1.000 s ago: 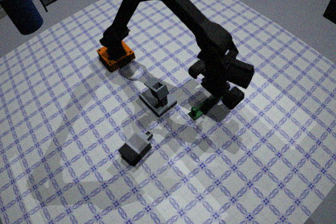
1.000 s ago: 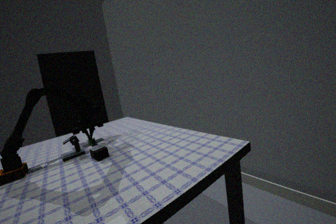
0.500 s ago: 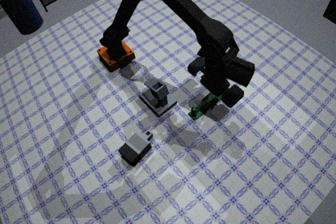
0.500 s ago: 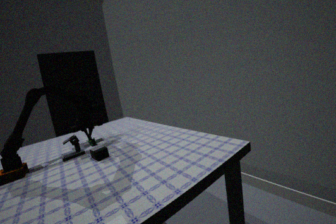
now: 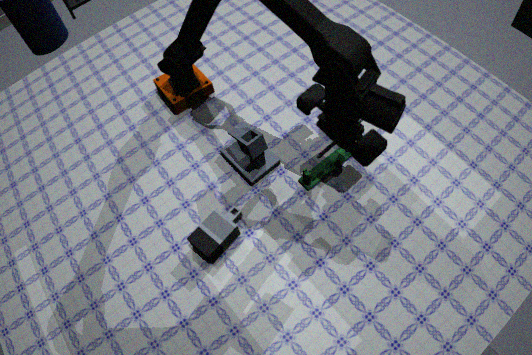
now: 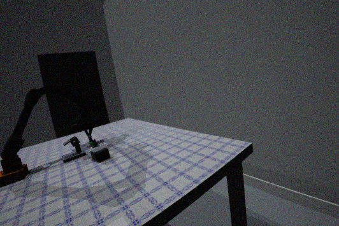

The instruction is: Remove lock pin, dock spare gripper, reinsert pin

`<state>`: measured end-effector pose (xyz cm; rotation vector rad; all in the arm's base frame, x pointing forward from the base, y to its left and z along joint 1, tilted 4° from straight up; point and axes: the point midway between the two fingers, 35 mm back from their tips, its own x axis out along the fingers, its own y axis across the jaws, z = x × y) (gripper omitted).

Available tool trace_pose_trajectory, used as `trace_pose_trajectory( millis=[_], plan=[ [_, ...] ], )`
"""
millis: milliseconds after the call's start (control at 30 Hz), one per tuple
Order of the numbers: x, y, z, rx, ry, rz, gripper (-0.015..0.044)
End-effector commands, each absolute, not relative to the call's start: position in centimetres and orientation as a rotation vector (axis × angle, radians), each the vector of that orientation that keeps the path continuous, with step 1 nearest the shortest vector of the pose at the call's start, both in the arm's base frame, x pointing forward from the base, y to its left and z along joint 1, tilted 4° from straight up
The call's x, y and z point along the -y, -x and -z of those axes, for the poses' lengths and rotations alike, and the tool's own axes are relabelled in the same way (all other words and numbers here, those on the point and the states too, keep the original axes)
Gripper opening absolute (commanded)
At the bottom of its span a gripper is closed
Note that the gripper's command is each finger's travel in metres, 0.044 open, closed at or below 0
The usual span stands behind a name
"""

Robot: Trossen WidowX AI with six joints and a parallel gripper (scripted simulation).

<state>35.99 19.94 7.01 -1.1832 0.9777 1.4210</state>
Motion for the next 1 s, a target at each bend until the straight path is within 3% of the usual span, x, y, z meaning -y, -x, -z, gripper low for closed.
trace_pose_trajectory(
  millis=[0,967],
  plan=[
    [-19.9,-36.0,-6.9,-0.979,1.183,-1.422,0.0],
    [-14.3,-37.5,-7.3,-0.988,1.185,-1.417,0.0]
  ],
)
